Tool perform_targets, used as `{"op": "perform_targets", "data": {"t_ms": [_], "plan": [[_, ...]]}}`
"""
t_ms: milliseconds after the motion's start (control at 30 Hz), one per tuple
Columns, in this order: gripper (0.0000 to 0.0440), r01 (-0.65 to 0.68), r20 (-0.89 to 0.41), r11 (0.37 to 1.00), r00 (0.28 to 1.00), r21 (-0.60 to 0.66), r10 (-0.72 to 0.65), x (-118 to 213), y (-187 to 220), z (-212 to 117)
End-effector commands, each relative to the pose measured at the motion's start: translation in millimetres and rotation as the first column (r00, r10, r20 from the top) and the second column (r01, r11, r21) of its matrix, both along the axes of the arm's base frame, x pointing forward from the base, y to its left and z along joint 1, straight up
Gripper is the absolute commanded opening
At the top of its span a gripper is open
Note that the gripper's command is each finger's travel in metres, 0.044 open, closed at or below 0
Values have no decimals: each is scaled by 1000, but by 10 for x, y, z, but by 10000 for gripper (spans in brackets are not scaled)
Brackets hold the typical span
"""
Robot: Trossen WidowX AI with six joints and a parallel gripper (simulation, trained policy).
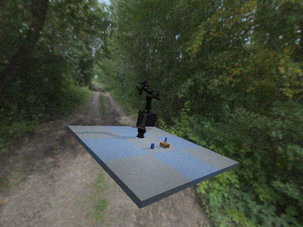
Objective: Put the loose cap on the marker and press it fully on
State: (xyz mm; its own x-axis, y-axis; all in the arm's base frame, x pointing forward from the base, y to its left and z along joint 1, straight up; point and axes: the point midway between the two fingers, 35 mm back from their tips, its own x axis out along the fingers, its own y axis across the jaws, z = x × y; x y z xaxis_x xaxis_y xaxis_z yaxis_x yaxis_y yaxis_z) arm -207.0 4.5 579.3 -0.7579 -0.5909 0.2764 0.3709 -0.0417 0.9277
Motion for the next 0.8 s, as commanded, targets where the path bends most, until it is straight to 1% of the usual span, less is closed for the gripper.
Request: {"op": "perform_targets", "data": {"t_ms": [0, 767], "plan": [[270, -12, -14, 1000, 1000, -7, 12, 2, -15, 35], [290, -107, -194, 993, 975, 41, 113, 267, -327, 261]]}}
